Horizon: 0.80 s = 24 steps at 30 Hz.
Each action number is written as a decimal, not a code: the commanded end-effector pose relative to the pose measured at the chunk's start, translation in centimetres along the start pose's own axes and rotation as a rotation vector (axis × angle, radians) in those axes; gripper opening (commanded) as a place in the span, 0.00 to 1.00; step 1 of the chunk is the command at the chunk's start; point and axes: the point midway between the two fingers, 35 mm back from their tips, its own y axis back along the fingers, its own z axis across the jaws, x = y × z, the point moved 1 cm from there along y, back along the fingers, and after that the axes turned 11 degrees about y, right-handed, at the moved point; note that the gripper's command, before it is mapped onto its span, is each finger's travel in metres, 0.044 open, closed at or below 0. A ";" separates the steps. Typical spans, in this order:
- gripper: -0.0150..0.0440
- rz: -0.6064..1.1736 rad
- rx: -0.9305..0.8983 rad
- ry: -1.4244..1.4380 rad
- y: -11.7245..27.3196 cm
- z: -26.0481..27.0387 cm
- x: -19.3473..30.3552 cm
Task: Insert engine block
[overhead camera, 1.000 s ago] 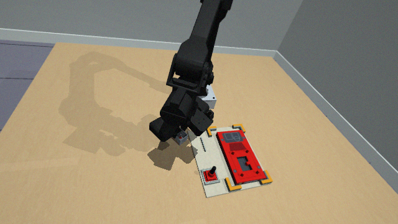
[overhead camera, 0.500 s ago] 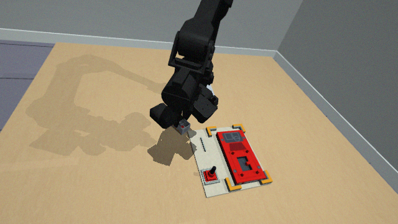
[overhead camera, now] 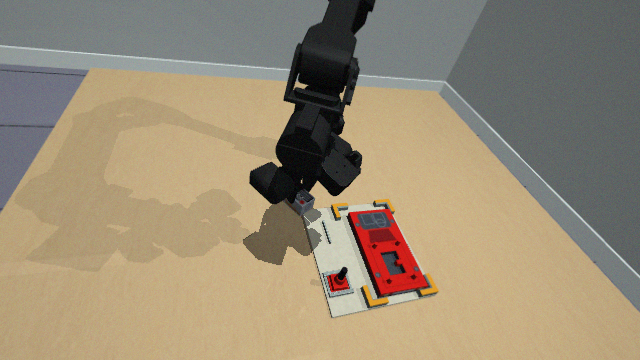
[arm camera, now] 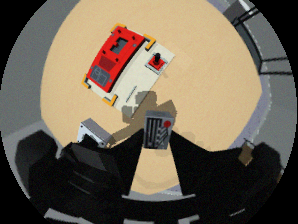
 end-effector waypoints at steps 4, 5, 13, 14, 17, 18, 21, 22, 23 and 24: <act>0.25 0.000 -0.003 -0.035 -0.7 -0.1 -1.7; 0.25 0.000 -0.003 -0.042 -0.7 -0.1 -2.0; 0.25 -0.003 -0.003 -0.097 -1.4 0.0 -4.2; 0.25 -0.003 -0.003 -0.104 -1.4 0.1 -4.4; 0.25 -0.004 -0.004 -0.126 -1.7 0.2 -5.3; 0.25 -0.004 -0.004 -0.133 -1.8 0.2 -5.5; 0.25 -0.006 -0.003 -0.153 -2.0 0.3 -6.4; 0.25 -0.006 -0.003 -0.160 -2.1 0.4 -6.6; 0.25 -0.007 -0.003 -0.167 -2.2 0.4 -6.9; 0.25 -0.007 -0.003 -0.173 -2.3 0.5 -7.2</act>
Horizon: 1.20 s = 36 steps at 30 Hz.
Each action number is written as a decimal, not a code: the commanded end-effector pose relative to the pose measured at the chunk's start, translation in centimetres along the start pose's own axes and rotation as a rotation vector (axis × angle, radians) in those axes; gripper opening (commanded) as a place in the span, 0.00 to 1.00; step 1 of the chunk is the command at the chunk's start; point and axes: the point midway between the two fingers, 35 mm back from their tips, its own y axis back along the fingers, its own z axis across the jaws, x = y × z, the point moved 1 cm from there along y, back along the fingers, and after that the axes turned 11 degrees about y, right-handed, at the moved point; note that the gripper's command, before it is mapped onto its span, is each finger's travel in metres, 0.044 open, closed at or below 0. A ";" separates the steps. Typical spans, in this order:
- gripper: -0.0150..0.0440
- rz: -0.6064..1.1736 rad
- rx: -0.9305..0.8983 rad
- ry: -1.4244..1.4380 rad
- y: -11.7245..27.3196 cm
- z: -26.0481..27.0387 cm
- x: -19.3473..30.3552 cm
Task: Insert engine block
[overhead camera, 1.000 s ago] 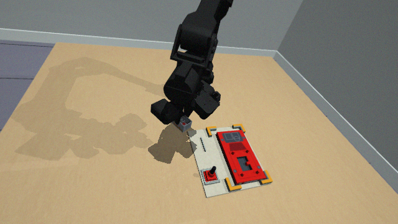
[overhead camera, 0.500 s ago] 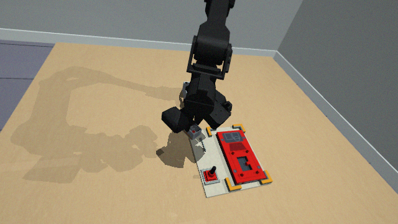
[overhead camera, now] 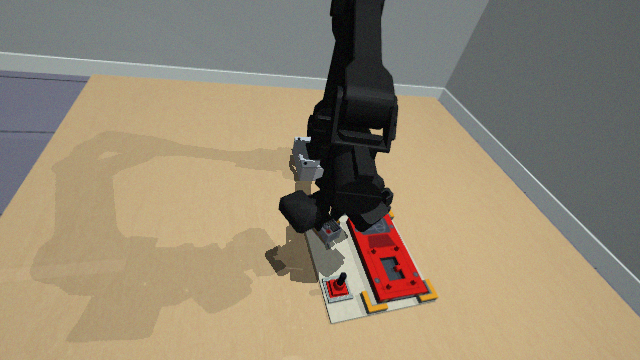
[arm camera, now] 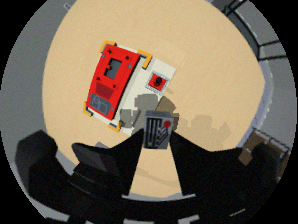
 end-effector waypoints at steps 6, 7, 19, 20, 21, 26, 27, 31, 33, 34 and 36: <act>0.25 -0.002 0.000 -0.058 -0.9 0.8 -2.4; 0.25 -0.002 -0.001 -0.065 -1.0 0.9 -2.6; 0.25 -0.005 -0.002 -0.156 -2.1 2.7 -5.6; 0.25 -0.005 -0.002 -0.164 -2.2 2.8 -5.9; 0.25 -0.005 -0.003 -0.172 -2.3 3.0 -6.1; 0.25 -0.006 -0.003 -0.210 -2.8 3.9 -7.3; 0.25 -0.006 -0.004 -0.217 -2.8 4.1 -7.5; 0.25 -0.007 -0.004 -0.247 -3.2 4.9 -8.4; 0.25 -0.007 -0.005 -0.262 -3.4 5.3 -8.9; 0.25 -0.007 -0.005 -0.269 -3.5 5.5 -9.1; 0.25 -0.008 -0.005 -0.284 -3.7 5.9 -9.5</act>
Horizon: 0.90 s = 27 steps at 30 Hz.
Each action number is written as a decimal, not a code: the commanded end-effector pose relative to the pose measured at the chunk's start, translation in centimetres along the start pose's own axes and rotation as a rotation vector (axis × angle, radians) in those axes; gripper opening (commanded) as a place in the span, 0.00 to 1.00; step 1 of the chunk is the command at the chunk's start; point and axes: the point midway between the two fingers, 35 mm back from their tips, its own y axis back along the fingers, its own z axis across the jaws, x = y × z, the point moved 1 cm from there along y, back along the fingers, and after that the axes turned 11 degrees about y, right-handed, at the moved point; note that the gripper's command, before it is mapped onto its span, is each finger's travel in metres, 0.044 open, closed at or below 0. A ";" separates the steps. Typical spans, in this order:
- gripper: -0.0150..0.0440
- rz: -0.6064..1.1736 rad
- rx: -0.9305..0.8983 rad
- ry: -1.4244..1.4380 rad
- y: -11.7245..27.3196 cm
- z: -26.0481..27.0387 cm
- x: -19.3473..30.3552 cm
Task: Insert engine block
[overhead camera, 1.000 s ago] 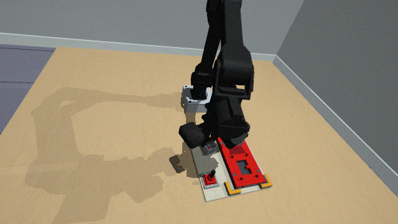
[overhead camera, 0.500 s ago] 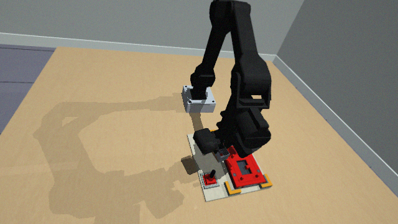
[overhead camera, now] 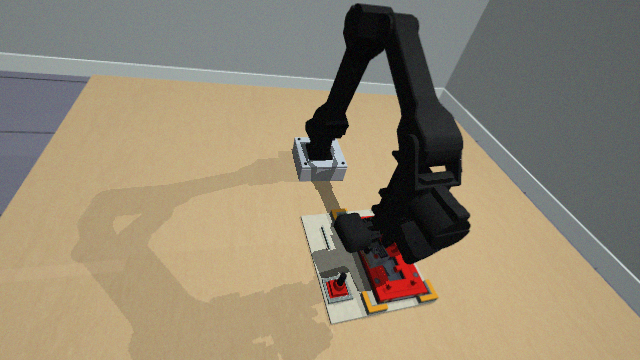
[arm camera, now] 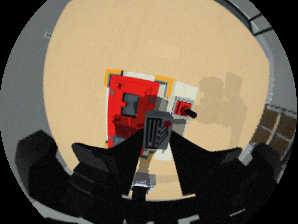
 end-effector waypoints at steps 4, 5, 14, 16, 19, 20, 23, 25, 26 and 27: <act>0.25 0.003 0.002 -0.047 -0.9 1.7 -1.1; 0.25 0.003 0.002 -0.055 -1.0 1.9 -1.3; 0.25 0.001 0.000 -0.121 -1.9 4.5 -2.5; 0.25 0.001 0.000 -0.135 -2.1 5.0 -2.7; 0.30 0.001 0.000 -0.142 -2.1 5.3 -2.9; 0.34 0.001 -0.001 -0.145 -2.1 5.4 -3.0; 0.48 0.001 -0.001 -0.153 -2.1 5.4 -3.0; 0.52 0.001 -0.001 -0.155 -2.1 5.4 -3.0; 0.52 0.001 -0.001 -0.157 -2.1 5.4 -3.0; 0.52 0.001 -0.001 -0.157 -2.1 5.4 -3.0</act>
